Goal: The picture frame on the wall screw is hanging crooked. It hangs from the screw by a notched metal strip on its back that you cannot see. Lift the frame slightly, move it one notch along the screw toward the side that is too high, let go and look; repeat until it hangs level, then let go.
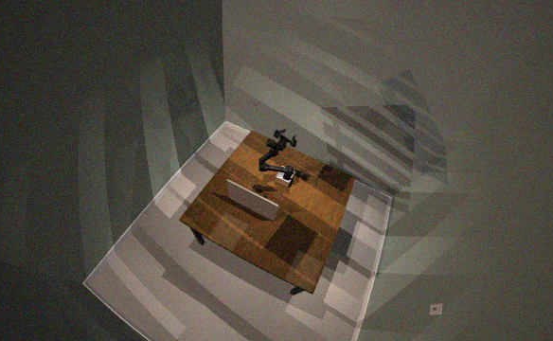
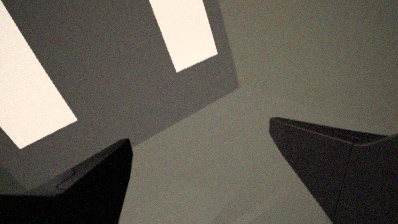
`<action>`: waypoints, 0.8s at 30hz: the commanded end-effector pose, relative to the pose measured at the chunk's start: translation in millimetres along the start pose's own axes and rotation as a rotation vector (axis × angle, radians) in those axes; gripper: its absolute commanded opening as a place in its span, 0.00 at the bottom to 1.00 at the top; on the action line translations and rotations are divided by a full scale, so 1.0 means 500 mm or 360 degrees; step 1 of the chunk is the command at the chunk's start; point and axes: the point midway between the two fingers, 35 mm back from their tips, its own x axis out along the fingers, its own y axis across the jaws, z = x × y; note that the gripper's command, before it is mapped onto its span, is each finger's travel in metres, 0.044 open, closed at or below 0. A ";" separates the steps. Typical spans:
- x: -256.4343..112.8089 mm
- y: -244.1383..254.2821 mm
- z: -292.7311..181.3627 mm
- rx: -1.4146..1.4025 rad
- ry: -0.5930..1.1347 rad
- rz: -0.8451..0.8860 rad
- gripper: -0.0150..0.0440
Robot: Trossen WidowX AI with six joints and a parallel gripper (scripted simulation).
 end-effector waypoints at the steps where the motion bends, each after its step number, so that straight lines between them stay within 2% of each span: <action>1: 0.001 -0.001 0.000 0.0001 -0.0009 -0.0003 0.89; 5: 0.019 -0.037 -0.017 -0.0090 -0.0083 -0.0055 0.71; 6: 0.025 -0.053 -0.025 -0.0139 -0.0080 -0.0071 0.69; 14: 0.058 -0.202 -0.029 -0.0512 -0.0093 -0.0253 0.69; 24: 0.026 -0.360 0.103 -0.0899 -0.0222 -0.0579 0.69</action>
